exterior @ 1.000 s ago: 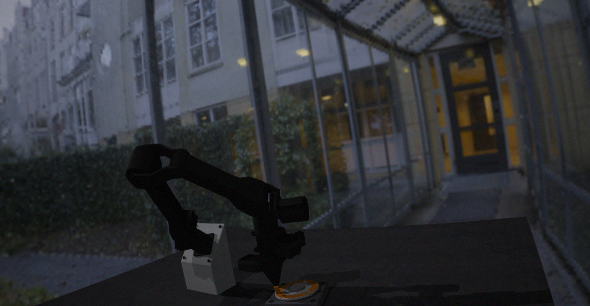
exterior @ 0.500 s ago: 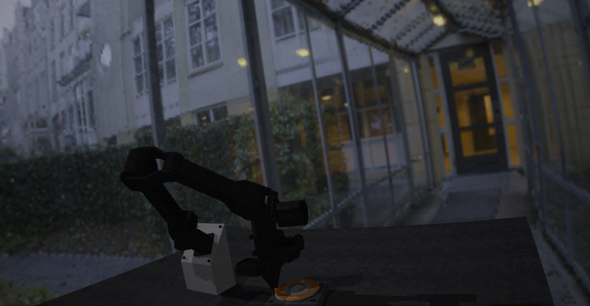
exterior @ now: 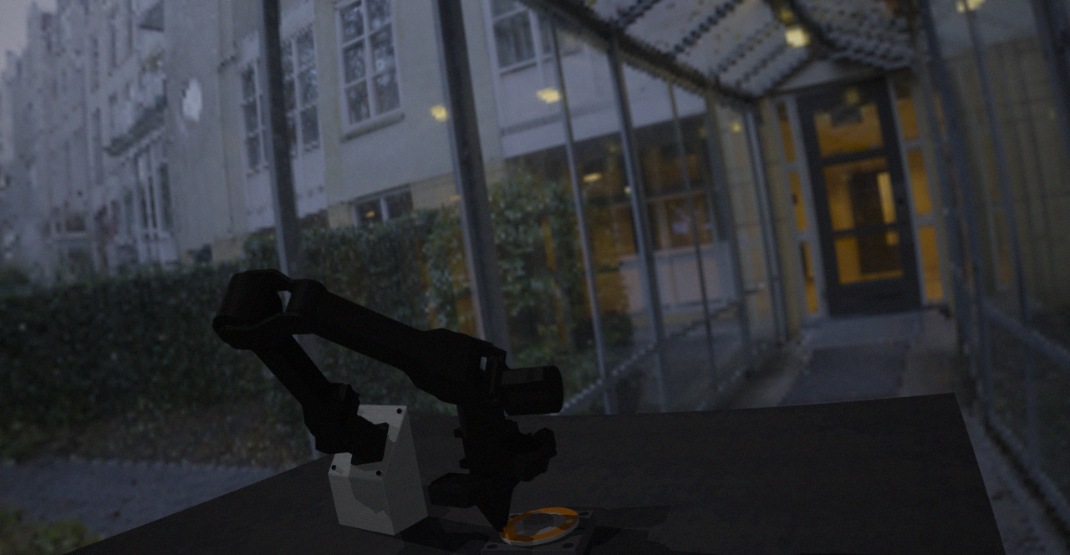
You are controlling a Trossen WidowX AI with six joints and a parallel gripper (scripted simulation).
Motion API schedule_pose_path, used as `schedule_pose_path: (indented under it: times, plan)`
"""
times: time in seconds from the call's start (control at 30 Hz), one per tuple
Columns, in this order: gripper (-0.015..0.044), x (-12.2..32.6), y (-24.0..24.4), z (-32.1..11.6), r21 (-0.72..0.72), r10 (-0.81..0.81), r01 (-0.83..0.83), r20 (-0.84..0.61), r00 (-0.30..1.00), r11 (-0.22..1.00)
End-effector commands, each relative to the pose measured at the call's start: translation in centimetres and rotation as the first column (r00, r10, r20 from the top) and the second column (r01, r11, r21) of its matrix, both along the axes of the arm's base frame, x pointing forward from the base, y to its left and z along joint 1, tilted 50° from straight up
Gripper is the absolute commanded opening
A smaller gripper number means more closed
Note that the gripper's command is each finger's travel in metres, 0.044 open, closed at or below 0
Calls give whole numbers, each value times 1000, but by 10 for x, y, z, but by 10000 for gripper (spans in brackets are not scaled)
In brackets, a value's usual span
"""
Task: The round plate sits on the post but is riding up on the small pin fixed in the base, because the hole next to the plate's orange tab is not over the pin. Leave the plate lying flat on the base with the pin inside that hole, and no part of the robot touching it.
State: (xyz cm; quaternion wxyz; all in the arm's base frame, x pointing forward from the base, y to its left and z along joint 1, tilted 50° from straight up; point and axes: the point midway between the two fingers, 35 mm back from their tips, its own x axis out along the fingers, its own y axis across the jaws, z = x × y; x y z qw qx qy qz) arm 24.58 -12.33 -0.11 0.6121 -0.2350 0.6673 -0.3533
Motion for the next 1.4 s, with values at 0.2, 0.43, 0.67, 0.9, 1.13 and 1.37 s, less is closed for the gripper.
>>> schedule_pose_path:
  times: [0.2, 0.43, 0.67, 0.9, 1.13, 1.37]
  plan:
    - [0, 12, -7, 7, -6, 2, -2, 2, 1000, 1000]
    - [0, 20, -9, 9, -6, 2, -2, 2, 1000, 1000]
    - [0, 28, -12, 10, -6, 2, -2, 3, 1000, 1000]
    - [0, 36, -13, 9, -6, 2, -2, 3, 1000, 1000]
    - [0, 45, -12, 9, -6, 2, -2, 4, 1000, 1000]
    - [0, 53, -11, 7, -6, 2, -2, 5, 1000, 1000]
